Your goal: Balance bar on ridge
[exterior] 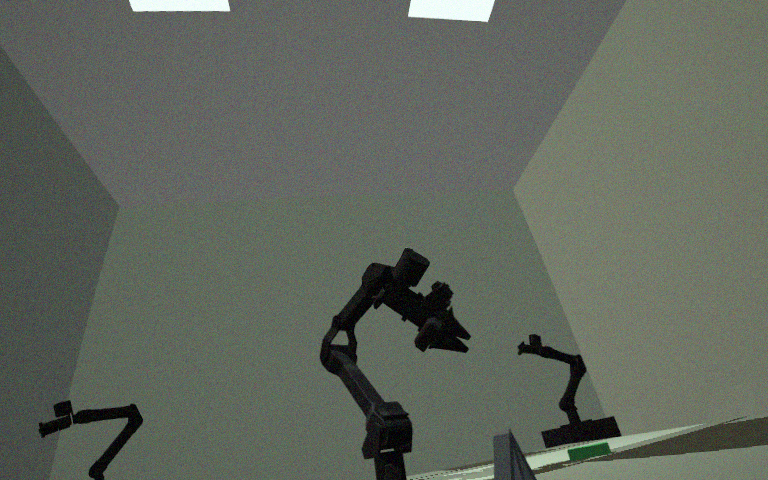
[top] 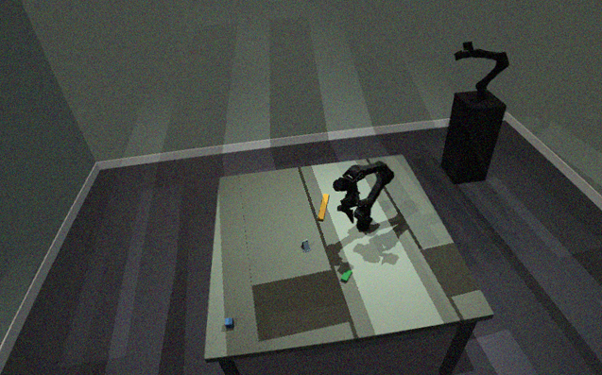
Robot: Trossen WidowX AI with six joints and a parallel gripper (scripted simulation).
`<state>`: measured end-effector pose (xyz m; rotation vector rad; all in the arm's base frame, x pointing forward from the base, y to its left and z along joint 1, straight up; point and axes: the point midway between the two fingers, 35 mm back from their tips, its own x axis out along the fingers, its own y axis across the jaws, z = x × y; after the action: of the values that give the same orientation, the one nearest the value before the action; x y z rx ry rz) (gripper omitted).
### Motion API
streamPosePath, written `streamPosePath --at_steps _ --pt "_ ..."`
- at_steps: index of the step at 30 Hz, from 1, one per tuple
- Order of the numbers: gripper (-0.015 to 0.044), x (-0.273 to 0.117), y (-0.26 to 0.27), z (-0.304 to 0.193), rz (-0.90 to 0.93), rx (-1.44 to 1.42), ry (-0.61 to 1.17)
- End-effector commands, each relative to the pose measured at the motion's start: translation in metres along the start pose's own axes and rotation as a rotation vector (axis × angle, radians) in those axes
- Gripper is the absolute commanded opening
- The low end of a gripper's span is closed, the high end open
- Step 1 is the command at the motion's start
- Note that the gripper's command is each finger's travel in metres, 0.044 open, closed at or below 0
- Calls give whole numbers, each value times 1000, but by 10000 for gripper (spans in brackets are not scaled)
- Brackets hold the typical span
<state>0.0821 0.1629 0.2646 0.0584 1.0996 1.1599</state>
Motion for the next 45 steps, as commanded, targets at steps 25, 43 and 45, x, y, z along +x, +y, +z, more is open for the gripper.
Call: streamPosePath --at_steps 25,43,45 --pt "315 -32 -134 32 -402 -198 41" --pt "315 -75 -215 11 -574 -288 194" --pt "315 -80 -224 7 -588 -298 215"
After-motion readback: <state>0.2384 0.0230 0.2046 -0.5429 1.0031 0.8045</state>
